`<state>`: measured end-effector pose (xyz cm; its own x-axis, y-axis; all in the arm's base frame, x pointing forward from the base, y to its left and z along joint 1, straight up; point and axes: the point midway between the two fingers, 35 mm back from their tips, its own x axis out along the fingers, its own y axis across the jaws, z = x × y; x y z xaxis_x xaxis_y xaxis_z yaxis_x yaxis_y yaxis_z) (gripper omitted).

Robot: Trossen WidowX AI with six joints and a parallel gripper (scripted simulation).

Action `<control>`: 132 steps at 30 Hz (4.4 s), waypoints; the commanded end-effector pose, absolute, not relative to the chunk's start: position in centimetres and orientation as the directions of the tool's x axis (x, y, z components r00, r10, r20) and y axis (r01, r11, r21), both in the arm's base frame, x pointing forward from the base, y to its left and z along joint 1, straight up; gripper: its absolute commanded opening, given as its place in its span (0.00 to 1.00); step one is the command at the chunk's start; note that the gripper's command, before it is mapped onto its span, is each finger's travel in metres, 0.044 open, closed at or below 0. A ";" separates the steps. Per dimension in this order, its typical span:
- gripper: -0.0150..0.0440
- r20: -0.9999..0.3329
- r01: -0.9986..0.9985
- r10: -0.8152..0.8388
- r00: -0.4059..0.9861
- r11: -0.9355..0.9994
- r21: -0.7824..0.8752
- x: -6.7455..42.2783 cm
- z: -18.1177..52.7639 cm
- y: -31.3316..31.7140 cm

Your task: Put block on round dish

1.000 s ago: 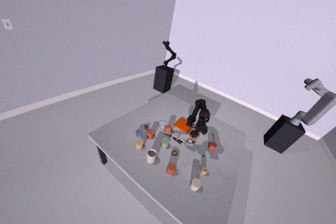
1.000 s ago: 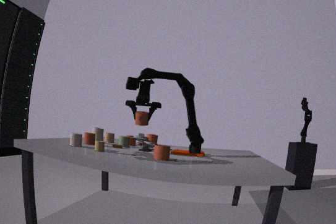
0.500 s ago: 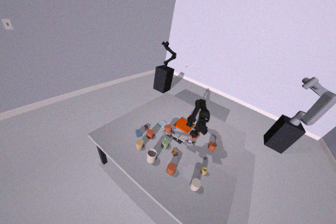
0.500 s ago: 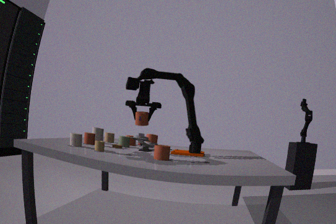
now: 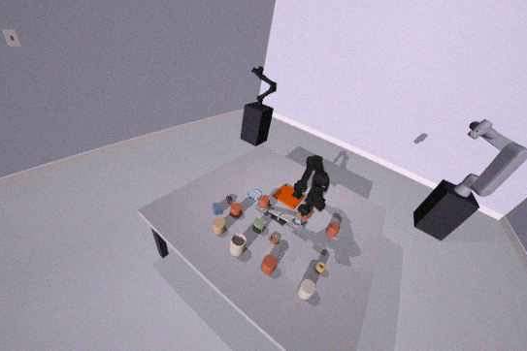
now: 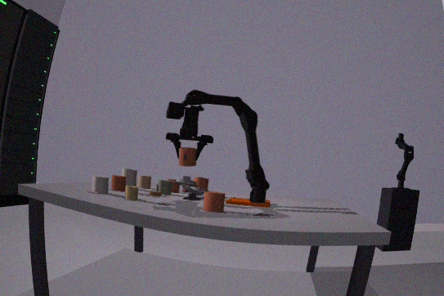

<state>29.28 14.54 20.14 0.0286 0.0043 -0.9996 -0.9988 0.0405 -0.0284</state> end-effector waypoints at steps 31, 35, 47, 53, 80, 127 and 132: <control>0.25 -0.999 -0.998 -0.015 0.029 0.046 -0.030 27.5 16.9 17.7; 0.25 -1.000 -0.999 -0.004 0.030 0.044 -0.030 26.3 15.1 19.7; 0.25 -0.999 -0.999 0.021 0.025 0.037 -0.025 22.7 10.9 23.8; 0.25 -0.999 -0.999 0.021 0.025 0.037 -0.025 22.7 10.1 23.8; 0.25 -0.999 -0.999 0.021 0.025 0.037 -0.024 22.8 4.9 23.9; 0.69 -0.995 -0.855 0.082 0.061 0.519 -0.010 25.1 12.8 22.7; 0.69 -0.995 -0.761 0.080 0.064 0.648 0.003 25.4 13.1 22.3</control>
<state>25.21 22.60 12.82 0.0638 0.0772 -0.9950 -0.8284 0.5600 -0.0097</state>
